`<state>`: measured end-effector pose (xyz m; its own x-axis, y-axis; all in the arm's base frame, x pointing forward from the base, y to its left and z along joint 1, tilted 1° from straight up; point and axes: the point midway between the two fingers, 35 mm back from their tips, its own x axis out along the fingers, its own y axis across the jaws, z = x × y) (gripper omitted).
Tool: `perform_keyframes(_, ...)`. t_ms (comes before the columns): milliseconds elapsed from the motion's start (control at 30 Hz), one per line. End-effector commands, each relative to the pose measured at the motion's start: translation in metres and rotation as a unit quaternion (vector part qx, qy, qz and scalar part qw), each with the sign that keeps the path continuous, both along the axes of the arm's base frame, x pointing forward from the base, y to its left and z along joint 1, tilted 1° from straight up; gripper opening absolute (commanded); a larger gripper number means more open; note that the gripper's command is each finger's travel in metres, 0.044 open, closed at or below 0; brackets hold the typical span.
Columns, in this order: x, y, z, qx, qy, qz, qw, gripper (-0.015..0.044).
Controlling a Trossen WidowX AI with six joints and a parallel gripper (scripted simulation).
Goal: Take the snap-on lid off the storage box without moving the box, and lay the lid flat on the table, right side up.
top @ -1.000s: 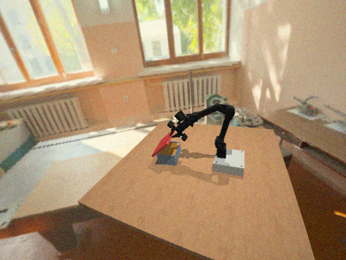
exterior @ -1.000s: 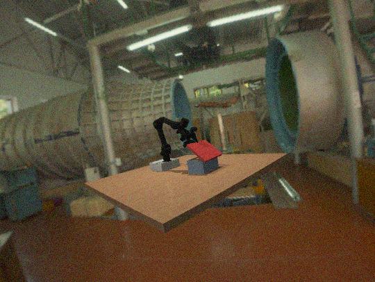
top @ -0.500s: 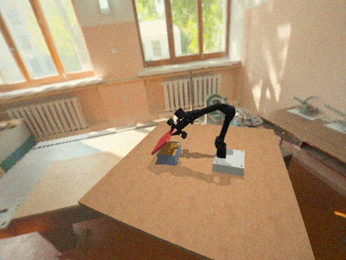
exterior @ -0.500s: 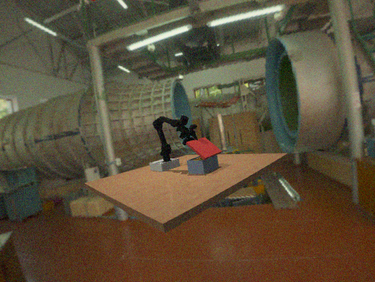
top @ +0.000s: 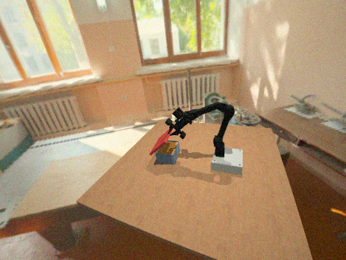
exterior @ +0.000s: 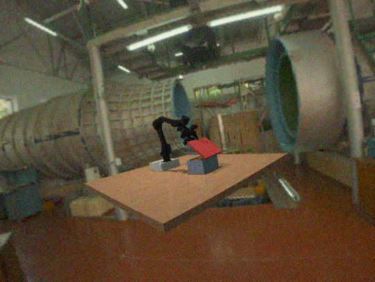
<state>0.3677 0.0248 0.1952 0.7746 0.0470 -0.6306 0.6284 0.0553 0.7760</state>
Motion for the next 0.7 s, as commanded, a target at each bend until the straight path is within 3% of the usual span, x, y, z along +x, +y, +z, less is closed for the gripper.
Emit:
perform_keyframes(0,0.000,0.006,0.005,0.001,-0.009,-0.002,1.000,0.0000)
perform_keyframes(667,-0.009,0.045,0.004,0.003,-0.009,-0.002,1.000,0.0000)
